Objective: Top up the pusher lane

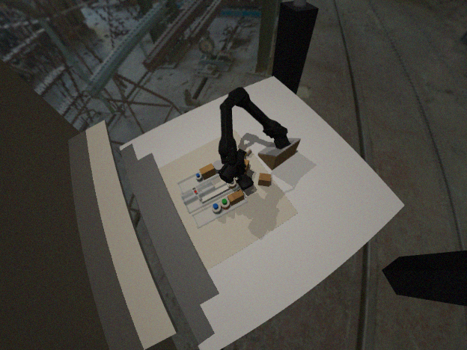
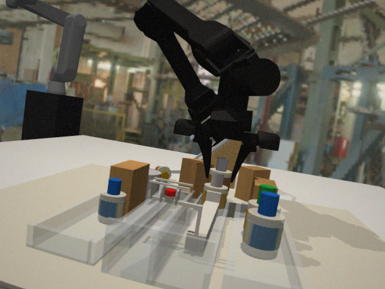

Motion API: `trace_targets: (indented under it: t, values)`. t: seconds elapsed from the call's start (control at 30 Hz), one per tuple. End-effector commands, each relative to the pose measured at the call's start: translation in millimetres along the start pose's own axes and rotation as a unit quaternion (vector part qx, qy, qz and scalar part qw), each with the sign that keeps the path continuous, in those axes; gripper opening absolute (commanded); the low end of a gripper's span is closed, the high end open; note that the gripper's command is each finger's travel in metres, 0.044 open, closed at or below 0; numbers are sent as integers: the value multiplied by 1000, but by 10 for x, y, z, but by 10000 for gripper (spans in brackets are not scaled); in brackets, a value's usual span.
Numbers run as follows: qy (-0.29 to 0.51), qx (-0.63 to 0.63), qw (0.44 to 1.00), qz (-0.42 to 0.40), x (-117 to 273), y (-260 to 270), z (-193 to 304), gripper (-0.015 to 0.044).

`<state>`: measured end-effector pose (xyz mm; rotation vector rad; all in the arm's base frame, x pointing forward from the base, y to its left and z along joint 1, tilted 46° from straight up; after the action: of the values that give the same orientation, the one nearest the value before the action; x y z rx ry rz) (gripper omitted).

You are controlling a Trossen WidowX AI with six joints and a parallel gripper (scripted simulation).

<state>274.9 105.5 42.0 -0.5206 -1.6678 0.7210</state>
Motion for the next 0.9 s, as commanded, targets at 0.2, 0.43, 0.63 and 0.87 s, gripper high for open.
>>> trace_targets:
  t: [0.2, 0.43, 0.63, 0.87]
  values:
    - [-5, -2, 1000, 1, 7, 0, -74, 0]
    - [-5, -2, 1000, 1, 6, 1, -103, 0]
    - [-5, -2, 1000, 1, 5, 1, -128, 0]
    - [-5, -2, 1000, 1, 6, 2, -157, 0]
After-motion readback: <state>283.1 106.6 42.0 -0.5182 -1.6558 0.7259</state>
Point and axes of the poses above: the point midway between the two fingers, 35 mm back from their tips, its own x axis back along the fingers, its own y axis across the jaws, z = x × y, the point moved 7 cm from there along x, back along the fingers, and after that the axes turned 2 degrees about -x, right-handed, at the moved point
